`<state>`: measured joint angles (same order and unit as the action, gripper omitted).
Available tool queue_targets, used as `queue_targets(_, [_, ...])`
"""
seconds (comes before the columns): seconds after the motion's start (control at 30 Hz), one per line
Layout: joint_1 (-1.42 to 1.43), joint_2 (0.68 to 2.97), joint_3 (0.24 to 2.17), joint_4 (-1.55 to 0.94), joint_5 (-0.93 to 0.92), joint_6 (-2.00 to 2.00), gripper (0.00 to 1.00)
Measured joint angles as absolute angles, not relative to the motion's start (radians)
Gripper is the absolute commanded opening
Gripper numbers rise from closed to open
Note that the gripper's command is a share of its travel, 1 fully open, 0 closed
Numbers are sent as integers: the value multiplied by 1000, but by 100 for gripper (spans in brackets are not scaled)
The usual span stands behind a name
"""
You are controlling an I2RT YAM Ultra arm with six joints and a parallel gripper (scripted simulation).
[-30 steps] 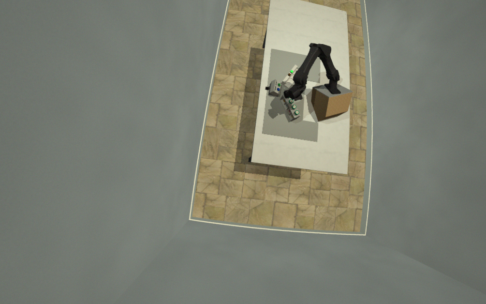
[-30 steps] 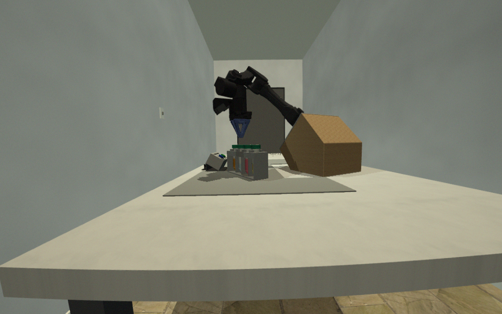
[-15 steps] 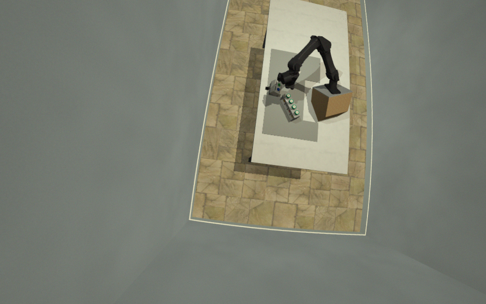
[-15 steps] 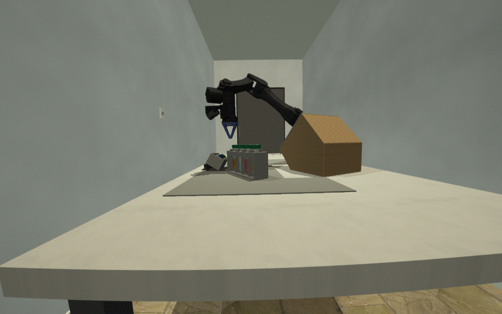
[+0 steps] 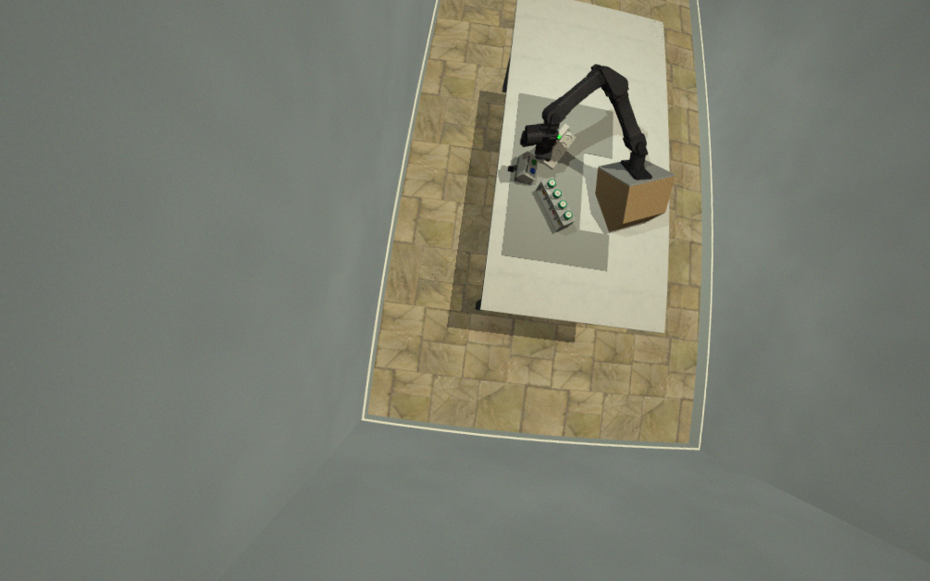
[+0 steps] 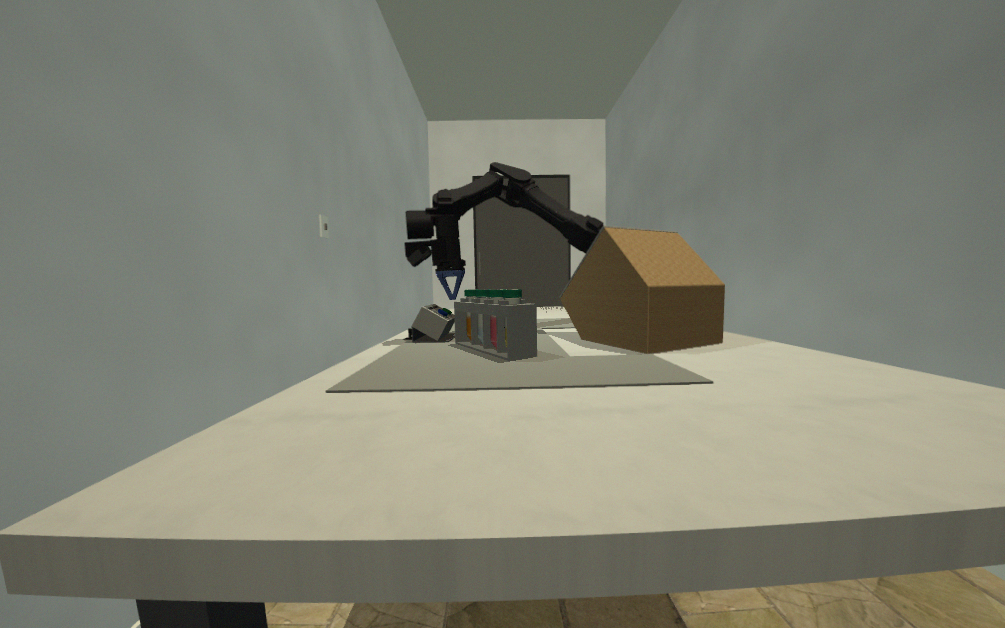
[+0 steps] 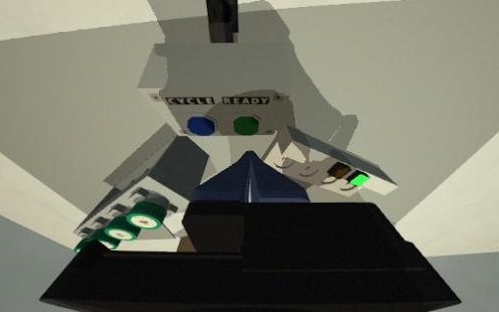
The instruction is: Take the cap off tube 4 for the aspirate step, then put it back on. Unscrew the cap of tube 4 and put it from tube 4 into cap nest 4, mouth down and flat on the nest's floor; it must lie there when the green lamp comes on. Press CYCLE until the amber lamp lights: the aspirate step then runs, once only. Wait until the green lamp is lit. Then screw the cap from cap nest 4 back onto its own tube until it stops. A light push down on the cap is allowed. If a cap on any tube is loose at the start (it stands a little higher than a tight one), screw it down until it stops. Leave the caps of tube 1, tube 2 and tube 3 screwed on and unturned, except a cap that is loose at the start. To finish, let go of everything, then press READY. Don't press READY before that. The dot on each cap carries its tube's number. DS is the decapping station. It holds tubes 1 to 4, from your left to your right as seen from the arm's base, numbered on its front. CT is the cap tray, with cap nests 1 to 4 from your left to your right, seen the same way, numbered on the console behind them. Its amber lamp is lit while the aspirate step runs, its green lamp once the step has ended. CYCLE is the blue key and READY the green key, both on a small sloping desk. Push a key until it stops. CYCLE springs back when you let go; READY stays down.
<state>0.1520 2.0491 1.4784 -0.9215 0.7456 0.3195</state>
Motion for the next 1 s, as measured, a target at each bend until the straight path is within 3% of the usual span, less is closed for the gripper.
queue_targets(1.0, [151,2057,1504,-899,744,249,0])
